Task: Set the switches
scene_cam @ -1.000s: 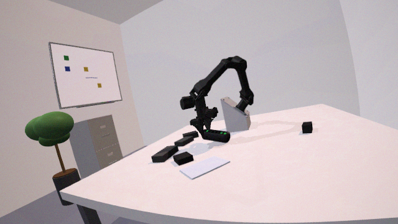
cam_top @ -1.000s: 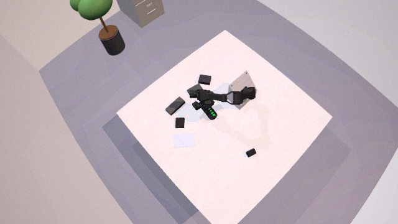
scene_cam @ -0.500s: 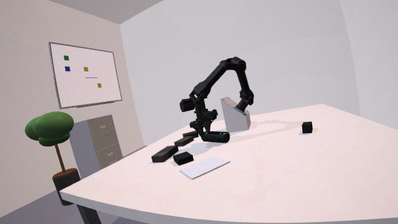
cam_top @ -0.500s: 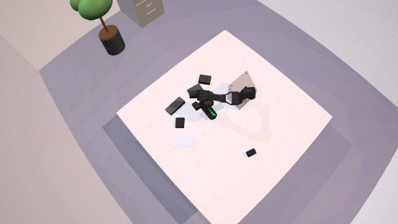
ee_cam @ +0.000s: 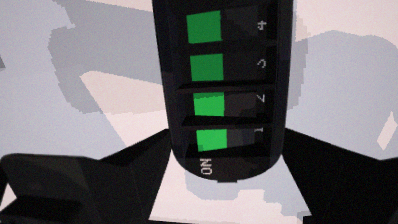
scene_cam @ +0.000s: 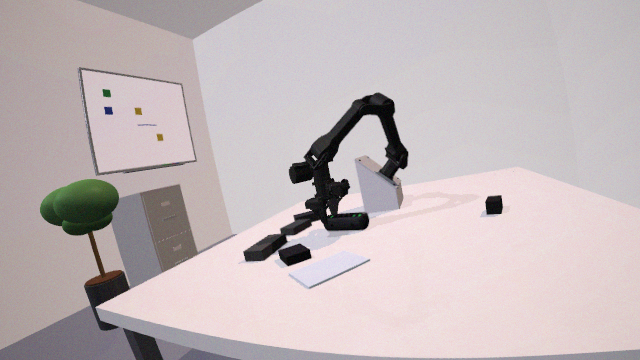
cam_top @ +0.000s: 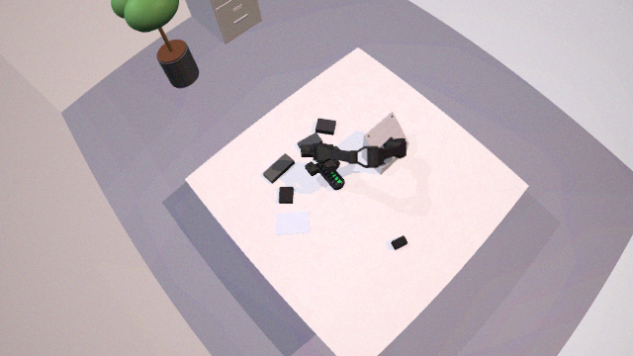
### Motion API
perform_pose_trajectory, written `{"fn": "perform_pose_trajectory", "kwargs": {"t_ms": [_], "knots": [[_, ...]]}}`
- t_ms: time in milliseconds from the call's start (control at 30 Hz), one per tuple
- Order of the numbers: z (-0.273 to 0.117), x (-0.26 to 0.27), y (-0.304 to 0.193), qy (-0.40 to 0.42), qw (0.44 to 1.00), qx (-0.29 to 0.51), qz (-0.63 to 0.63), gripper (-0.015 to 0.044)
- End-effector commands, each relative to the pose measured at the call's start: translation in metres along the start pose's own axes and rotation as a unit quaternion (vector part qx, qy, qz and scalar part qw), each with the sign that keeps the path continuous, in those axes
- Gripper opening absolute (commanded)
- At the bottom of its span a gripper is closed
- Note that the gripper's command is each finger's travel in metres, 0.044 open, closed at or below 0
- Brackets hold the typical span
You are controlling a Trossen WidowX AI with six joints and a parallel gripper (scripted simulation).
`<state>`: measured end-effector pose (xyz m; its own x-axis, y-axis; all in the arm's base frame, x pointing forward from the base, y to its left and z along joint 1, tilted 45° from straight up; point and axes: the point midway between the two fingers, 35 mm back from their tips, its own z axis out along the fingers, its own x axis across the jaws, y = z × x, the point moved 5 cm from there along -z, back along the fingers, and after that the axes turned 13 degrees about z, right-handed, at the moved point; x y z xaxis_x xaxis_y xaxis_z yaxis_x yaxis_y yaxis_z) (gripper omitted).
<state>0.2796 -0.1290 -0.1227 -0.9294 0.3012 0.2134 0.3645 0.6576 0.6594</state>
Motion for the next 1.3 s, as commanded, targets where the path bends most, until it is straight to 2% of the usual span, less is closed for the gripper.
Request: {"fn": "perform_pose_trajectory", "kwargs": {"t_ms": [0,333,467,767,967,1267], "knots": [[0.004,0.001,0.0,0.003,1.0,-0.006,0.005,0.0338],[0.003,0.0,0.0,0.001,1.0,-0.001,0.001,0.0338],[0.004,0.0,-0.001,0.001,1.0,-0.001,0.001,0.044],[0.003,0.0,0.001,0.001,1.0,-0.001,0.001,0.044],[-0.035,0.012,0.055,0.002,1.0,-0.001,0.001,0.044],[-0.036,0.013,0.057,0.002,1.0,-0.002,0.001,0.044]]}}
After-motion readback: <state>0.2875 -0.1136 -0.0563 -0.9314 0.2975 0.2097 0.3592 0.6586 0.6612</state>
